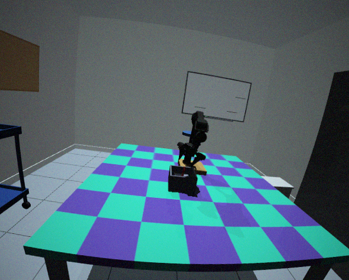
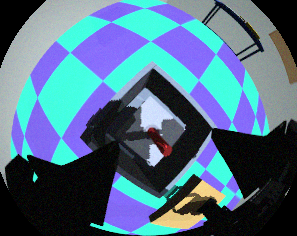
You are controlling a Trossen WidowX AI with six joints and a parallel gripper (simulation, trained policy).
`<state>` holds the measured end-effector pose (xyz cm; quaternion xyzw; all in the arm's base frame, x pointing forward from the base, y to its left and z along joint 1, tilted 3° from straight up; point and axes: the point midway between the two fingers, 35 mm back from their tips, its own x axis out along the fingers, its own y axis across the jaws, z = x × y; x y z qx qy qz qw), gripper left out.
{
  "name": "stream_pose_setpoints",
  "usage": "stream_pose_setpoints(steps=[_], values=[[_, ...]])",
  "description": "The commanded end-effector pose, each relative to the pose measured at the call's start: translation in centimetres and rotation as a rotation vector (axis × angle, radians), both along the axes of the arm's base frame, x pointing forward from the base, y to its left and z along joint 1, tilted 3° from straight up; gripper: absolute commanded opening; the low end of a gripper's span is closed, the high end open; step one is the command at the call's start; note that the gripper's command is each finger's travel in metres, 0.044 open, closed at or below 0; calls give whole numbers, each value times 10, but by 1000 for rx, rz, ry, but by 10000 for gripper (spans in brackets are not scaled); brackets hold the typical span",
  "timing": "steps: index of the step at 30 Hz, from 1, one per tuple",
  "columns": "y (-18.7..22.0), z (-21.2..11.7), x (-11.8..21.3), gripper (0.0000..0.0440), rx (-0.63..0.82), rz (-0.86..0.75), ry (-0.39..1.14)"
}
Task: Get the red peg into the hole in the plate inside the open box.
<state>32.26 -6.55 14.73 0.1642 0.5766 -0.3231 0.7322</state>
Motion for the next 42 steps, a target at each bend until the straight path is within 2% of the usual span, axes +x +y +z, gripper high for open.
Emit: stream_pose_setpoints(steps=[1,42], values=[[1,0,-1,440,-5,11,6],[11,2,-14,421,-16,77,37]])
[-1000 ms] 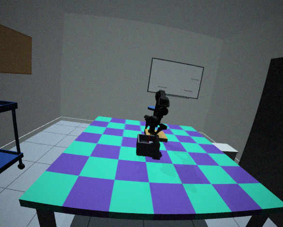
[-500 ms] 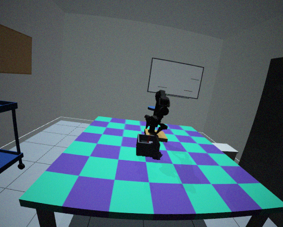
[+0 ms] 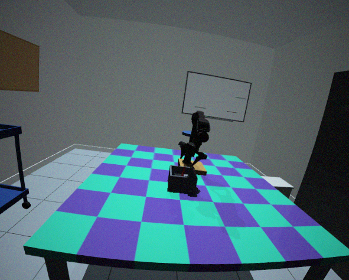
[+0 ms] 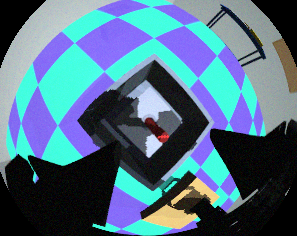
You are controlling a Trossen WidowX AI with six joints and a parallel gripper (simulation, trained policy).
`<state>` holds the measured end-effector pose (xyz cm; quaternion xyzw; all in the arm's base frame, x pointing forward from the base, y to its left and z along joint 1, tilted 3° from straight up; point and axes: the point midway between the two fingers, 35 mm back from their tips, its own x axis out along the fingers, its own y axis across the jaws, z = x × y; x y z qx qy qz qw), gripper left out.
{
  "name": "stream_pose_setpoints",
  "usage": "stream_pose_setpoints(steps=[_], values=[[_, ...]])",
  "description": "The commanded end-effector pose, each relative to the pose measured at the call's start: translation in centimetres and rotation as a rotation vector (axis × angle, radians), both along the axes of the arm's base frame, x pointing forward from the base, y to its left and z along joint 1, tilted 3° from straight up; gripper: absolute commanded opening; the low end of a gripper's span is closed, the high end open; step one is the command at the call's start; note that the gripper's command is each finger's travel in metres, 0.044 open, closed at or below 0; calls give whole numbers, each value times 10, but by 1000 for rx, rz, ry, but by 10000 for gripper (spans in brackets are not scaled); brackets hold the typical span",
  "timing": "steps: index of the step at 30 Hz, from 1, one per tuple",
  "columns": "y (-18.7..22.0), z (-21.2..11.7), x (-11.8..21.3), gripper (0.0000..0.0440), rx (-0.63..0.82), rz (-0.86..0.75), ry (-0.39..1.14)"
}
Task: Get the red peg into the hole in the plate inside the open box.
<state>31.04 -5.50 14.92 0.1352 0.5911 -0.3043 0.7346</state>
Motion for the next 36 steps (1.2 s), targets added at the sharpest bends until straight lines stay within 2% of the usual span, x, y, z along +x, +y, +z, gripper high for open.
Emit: stream_pose_setpoints(steps=[1,36], values=[[1,0,-2,420,-4,11,6],[10,-2,-15,381,7,59,32]])
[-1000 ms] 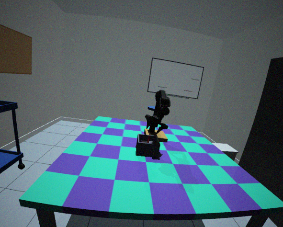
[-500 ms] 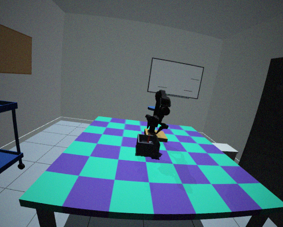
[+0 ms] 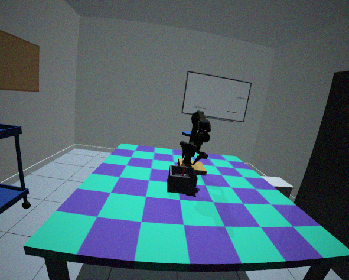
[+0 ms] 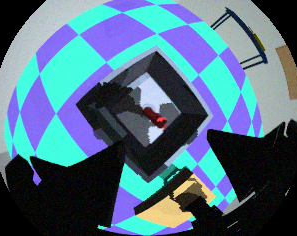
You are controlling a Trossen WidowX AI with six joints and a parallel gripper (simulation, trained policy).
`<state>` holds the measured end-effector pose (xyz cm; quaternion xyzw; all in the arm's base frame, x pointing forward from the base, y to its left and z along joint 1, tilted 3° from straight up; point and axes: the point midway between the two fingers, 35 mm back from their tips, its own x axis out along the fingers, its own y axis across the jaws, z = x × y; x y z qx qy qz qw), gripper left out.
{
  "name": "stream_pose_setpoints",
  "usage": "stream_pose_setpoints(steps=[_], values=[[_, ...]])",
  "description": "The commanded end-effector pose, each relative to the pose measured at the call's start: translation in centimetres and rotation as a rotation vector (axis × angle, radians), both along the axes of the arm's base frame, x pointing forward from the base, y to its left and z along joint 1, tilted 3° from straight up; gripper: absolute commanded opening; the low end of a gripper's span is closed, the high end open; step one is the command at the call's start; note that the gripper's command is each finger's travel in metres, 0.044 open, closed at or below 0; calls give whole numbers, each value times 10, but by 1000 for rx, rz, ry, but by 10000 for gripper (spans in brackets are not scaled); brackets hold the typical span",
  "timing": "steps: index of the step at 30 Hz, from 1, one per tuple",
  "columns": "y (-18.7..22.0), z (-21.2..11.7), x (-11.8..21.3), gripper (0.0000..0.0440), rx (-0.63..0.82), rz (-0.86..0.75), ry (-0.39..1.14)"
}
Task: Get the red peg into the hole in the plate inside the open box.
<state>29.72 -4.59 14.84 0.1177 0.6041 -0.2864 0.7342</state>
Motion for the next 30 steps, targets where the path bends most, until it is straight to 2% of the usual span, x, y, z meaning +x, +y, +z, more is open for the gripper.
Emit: stream_pose_setpoints(steps=[1,30], values=[[2,-1,-2,380,4,10,7],[8,-2,-15,343,21,38,22]])
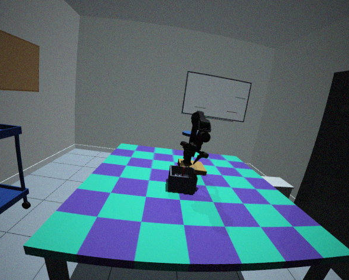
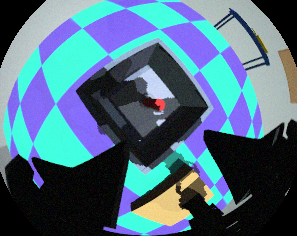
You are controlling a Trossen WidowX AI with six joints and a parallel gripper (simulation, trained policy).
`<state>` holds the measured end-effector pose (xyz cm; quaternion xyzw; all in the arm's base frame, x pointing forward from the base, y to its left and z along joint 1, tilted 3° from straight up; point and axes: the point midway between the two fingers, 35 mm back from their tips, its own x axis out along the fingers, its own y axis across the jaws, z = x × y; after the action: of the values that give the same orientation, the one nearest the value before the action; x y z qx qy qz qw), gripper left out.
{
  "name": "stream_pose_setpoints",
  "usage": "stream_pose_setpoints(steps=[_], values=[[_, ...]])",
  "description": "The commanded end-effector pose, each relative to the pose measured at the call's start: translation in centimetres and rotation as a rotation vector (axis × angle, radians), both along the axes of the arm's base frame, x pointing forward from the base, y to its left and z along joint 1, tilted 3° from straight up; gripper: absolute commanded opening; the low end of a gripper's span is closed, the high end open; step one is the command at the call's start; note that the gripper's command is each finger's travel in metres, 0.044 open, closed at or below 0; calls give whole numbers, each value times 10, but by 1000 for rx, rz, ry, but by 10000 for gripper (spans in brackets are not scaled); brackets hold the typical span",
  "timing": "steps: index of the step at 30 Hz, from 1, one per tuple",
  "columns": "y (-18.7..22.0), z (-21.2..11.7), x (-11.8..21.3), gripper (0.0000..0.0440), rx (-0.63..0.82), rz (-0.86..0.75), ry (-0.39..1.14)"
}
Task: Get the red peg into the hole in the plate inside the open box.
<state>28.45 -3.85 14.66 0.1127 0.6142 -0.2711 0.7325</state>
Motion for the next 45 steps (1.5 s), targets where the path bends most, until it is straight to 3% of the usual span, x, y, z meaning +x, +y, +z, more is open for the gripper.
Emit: stream_pose_setpoints(steps=[1,4,8,24,45], values=[[1,-1,-2,341,4,8,6],[-1,1,-1,344,0,9,7],[-8,4,7,440,-7,-1,-2],[-36,-6,53,440,-17,-88,-31],[-79,-22,87,440,-12,-254,-96]])
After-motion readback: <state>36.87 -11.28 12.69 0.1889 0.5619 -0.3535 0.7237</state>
